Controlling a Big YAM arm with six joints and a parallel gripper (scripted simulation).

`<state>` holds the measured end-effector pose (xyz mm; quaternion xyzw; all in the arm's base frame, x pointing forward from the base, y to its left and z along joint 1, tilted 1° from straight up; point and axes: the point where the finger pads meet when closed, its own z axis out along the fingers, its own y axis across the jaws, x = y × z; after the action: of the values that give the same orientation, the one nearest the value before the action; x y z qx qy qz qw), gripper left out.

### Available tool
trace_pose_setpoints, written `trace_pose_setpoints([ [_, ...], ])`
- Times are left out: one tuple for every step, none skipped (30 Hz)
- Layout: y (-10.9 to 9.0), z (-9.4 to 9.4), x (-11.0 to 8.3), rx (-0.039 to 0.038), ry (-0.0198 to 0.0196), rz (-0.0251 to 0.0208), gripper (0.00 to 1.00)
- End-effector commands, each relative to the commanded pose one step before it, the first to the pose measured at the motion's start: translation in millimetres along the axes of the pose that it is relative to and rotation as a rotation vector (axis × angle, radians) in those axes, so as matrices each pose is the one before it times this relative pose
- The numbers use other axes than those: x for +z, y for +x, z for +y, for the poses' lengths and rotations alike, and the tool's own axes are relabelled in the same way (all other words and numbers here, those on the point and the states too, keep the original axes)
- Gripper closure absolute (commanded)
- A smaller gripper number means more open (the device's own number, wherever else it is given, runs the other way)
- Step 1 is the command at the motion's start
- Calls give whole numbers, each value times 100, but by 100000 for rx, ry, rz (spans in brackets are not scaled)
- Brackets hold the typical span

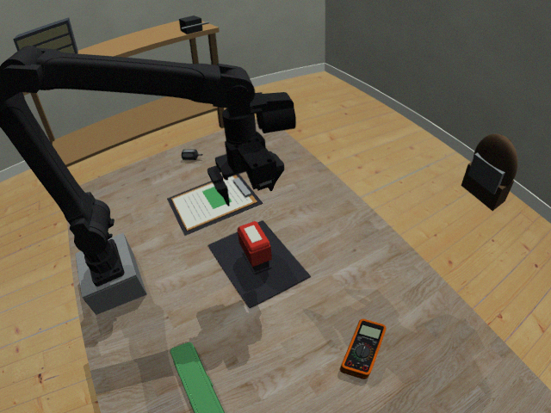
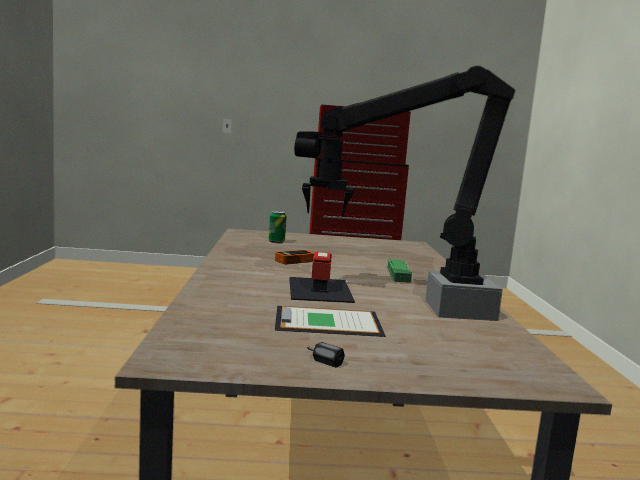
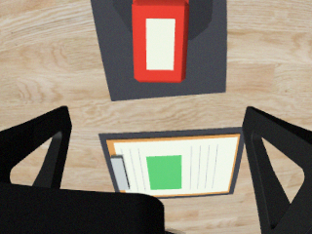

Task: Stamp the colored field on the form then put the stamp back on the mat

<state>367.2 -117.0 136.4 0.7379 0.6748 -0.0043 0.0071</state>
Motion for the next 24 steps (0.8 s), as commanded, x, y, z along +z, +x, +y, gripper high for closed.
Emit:
trace_pose_setpoints([
  [384, -294, 924, 348, 3562, 647, 0],
  [-7, 35, 0, 2, -142, -29, 0],
  [120, 29, -2, -778, 3, -7, 0],
  [190, 339, -257, -2989, -661, -150, 0],
  [195, 979, -821, -2564, -2127, -492, 0],
  [442, 1317, -1037, -4493, -2647, -616, 0],
  [1038, 459, -6, -6651, 125, 198, 0],
  [1340, 704, -5, -8759, -43, 206, 0],
  [1604, 950, -2, -9653, -43, 222, 0],
  [1809, 1190, 4, -4930, 179, 153, 0],
  [2011, 1307, 7, -5501, 75, 75, 0],
  [2149, 1384, 10, -5974, -18, 30, 0],
  [2215, 1419, 14, -6486, -98, 18, 0],
  [2194, 1415, 18, -6991, -153, 18, 0],
  [2082, 1373, 22, -7453, -185, 28, 0],
  [0, 0, 0, 0, 0, 0, 0],
  [0, 0, 0, 0, 0, 0, 0],
  [1841, 1277, 25, -21400, -481, 435, 0],
  [1434, 1386, 36, -7396, -32, 150, 0],
  [1153, 1187, 32, -6993, -44, 98, 0],
  [849, 939, 26, -6552, -33, 79, 0],
  [554, 667, 19, -6338, -22, 69, 0],
  [299, 398, 11, -6240, -13, 66, 0],
  [113, 169, 5, -6180, -2, 65, 0],
])
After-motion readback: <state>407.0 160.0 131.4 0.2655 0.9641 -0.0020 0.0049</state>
